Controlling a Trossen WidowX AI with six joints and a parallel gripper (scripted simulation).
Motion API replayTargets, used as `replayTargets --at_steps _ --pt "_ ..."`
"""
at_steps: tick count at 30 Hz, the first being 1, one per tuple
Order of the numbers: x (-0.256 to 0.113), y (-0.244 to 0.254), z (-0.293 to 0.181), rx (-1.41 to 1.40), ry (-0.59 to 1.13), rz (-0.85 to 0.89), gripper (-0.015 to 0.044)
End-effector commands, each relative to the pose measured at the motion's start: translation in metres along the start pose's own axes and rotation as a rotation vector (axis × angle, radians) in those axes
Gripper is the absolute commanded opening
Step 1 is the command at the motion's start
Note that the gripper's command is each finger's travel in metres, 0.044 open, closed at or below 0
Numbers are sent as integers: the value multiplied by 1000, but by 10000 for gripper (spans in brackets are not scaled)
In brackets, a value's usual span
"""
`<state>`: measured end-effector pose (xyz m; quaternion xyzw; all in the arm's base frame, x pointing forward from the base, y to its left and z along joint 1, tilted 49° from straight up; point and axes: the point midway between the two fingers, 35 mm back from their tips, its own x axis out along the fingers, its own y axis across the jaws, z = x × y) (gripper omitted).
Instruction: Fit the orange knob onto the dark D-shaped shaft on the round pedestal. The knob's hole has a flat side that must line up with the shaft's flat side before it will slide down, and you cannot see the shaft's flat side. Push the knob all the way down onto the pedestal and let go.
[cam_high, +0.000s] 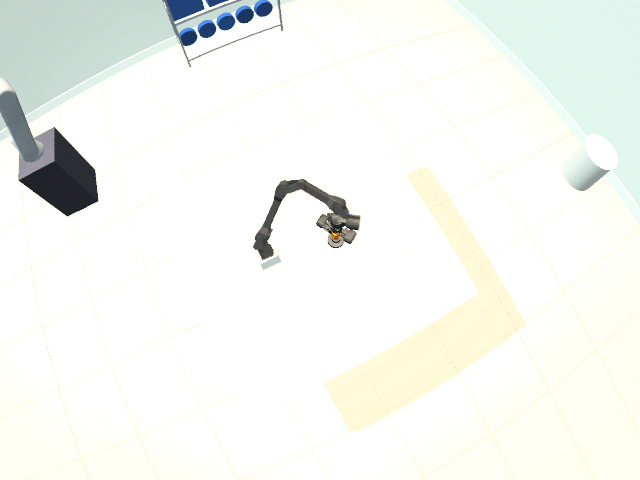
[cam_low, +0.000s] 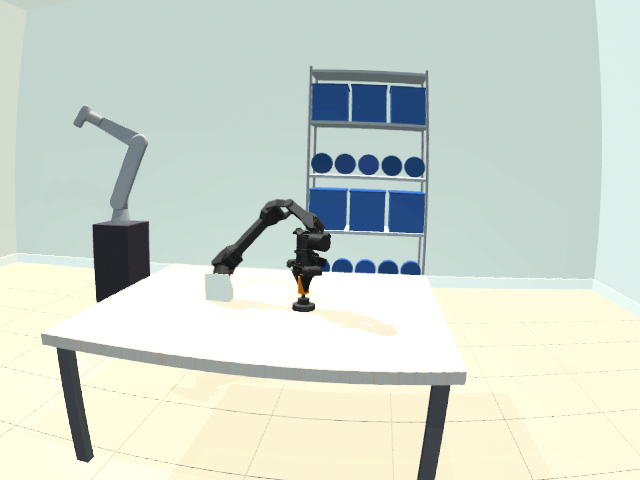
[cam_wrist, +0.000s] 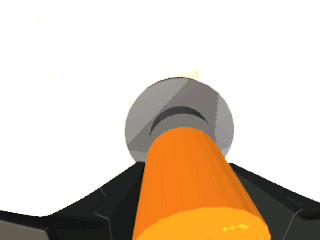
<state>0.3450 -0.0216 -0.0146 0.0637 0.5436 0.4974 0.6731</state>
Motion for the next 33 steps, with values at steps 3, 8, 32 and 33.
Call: replayTargets --at_steps 3,8,32,33 --pt "-4 0 2 -7 -5 -5 0" --pt "-5 -1 3 -7 -5 -5 0" --pt "-5 0 2 -7 -5 -5 0" --pt "-5 -1 2 -7 -5 -5 0"
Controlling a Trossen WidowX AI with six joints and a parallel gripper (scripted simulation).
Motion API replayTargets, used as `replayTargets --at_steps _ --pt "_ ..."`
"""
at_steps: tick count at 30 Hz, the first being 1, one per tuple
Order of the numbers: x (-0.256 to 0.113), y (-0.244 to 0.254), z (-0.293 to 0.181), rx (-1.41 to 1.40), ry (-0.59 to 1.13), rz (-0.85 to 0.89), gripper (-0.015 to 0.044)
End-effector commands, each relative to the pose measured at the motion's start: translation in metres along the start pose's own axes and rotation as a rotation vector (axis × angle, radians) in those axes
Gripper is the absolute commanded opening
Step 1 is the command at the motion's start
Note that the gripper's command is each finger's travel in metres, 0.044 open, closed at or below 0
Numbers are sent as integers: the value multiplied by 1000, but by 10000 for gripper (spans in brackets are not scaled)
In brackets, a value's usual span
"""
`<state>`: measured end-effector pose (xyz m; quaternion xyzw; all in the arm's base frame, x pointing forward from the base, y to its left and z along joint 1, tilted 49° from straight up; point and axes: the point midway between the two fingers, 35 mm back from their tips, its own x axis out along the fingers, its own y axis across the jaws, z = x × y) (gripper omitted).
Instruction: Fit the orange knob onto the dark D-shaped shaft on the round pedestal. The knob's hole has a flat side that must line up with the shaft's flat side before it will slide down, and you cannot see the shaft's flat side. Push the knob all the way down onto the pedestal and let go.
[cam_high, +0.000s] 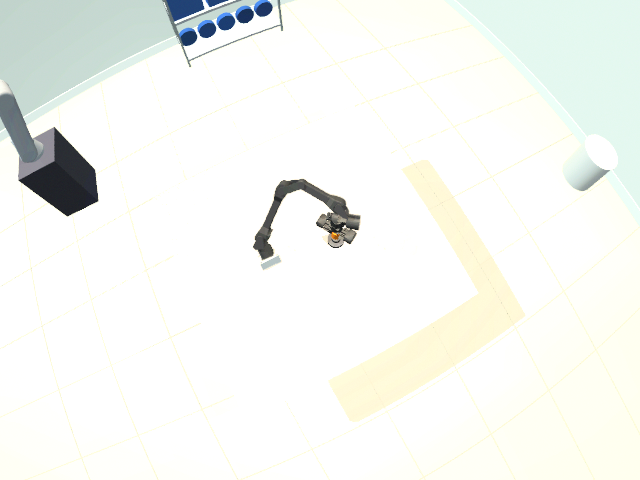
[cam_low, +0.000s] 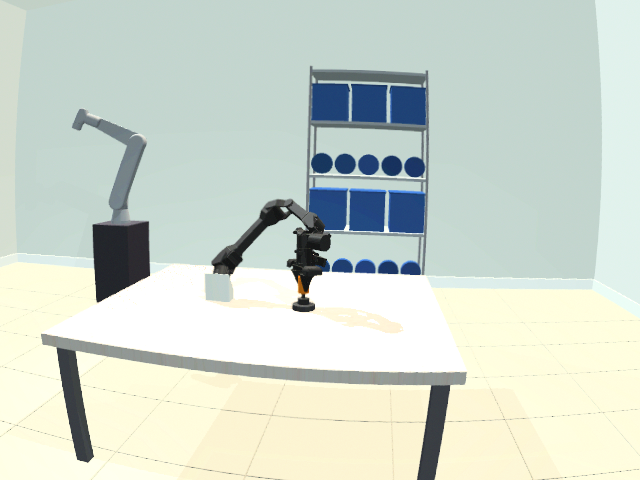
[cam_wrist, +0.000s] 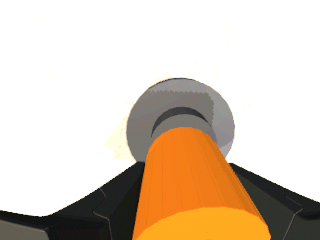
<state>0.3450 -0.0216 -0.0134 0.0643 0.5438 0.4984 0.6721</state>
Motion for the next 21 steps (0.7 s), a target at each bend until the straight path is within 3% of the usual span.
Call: replayTargets --at_steps 1,21 --pt "-4 -1 2 -7 -6 -8 0" --pt "-3 -1 -1 -7 -6 -8 0"
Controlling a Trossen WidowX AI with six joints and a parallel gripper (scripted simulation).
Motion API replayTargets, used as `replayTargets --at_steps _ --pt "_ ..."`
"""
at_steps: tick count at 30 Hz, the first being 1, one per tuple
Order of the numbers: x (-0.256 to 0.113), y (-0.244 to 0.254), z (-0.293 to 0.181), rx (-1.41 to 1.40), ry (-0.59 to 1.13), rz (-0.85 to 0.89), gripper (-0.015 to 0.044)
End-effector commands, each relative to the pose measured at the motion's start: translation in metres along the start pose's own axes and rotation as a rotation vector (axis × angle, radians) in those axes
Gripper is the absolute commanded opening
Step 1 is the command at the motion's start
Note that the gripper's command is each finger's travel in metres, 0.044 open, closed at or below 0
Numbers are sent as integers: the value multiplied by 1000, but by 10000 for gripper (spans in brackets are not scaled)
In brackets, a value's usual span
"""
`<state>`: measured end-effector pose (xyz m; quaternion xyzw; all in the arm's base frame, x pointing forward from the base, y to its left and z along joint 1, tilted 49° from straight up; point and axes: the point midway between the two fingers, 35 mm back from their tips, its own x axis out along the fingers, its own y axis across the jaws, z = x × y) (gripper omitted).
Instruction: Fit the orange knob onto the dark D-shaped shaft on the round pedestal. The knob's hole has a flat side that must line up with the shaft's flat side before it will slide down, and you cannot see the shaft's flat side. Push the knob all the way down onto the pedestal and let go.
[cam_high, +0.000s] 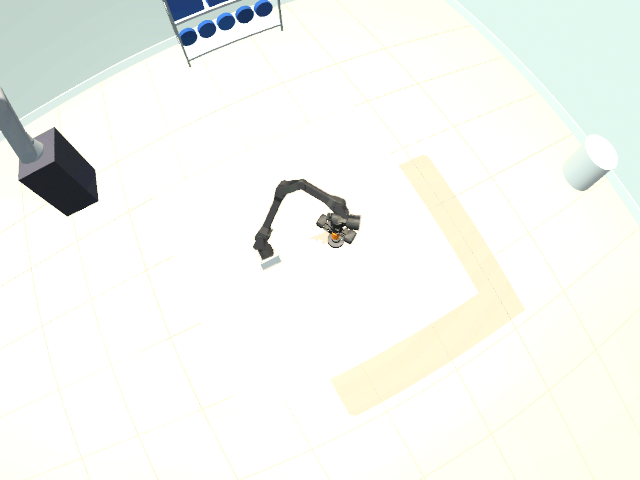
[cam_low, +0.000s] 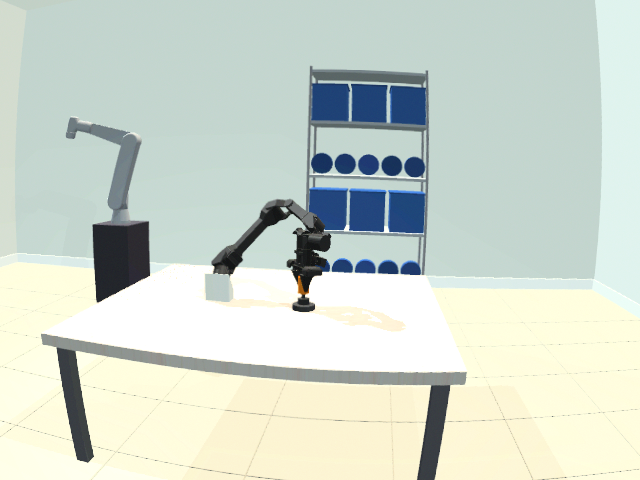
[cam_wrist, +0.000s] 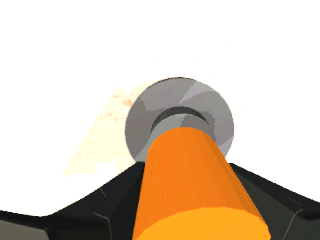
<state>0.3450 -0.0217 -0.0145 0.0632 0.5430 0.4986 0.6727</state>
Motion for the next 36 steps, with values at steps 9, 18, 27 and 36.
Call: replayTargets --at_steps 9,18,27,36 --pt "-4 -1 2 -5 -6 -7 0" --pt "1 0 1 -5 -6 -6 0" --pt "-3 1 0 -5 -6 -6 0" --pt "-5 1 1 -204 -5 -7 0"
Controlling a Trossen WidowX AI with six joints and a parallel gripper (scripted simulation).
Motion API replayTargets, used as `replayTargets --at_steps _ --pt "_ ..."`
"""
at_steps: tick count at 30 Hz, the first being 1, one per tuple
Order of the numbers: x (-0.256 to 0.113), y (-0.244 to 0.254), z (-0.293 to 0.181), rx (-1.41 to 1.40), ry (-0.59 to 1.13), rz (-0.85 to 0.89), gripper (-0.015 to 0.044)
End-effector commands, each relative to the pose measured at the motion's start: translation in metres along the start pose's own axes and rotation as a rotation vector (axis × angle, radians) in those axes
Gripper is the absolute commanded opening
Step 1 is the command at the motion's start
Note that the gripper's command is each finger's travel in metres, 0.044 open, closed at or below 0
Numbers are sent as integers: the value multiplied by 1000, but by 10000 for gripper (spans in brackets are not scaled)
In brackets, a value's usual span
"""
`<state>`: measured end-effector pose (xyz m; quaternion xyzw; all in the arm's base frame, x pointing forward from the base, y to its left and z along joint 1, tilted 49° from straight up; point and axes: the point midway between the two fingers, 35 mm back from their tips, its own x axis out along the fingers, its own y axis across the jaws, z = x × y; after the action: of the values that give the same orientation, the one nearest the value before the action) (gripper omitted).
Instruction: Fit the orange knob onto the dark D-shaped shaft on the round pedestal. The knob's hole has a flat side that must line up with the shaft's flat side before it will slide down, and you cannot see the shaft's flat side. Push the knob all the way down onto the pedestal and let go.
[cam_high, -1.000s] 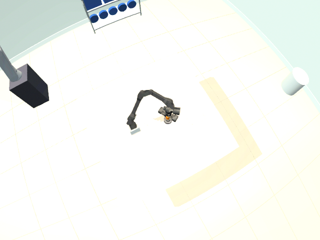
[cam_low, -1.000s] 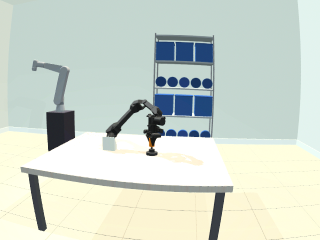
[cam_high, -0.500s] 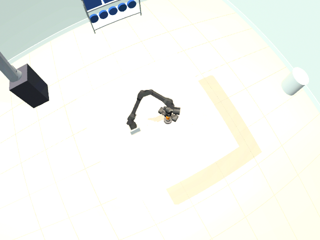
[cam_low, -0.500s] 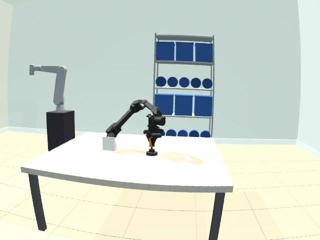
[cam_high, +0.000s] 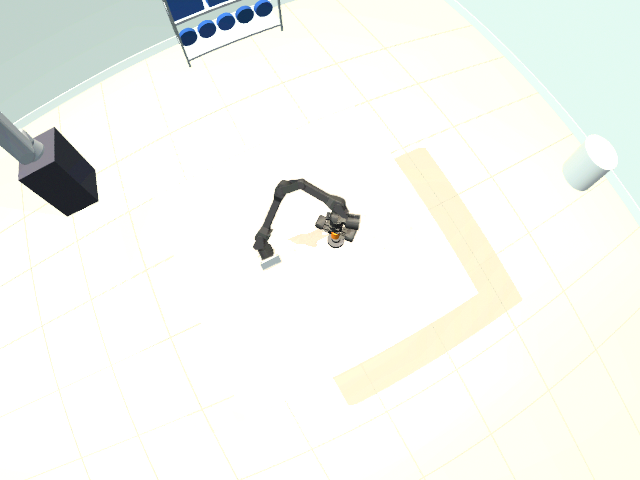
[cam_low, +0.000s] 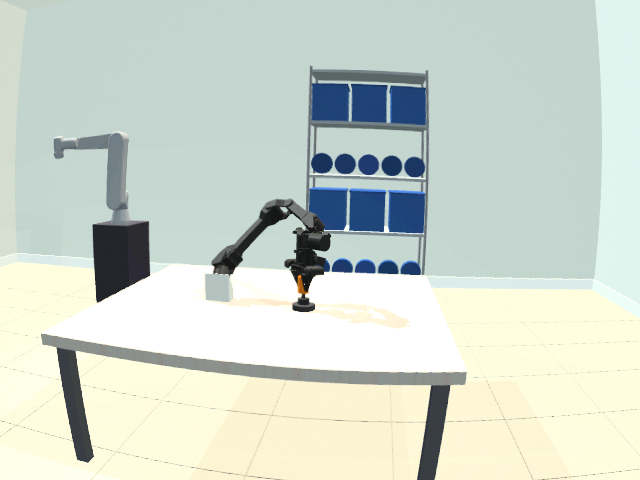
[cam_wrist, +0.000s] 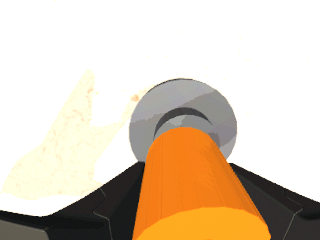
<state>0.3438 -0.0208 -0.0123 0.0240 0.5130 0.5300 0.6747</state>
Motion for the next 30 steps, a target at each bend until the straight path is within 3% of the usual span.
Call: replayTargets --at_steps 1,30 --pt "-5 -1 0 -97 -5 -9 0" --pt "-3 -4 -2 -97 -5 -9 0"
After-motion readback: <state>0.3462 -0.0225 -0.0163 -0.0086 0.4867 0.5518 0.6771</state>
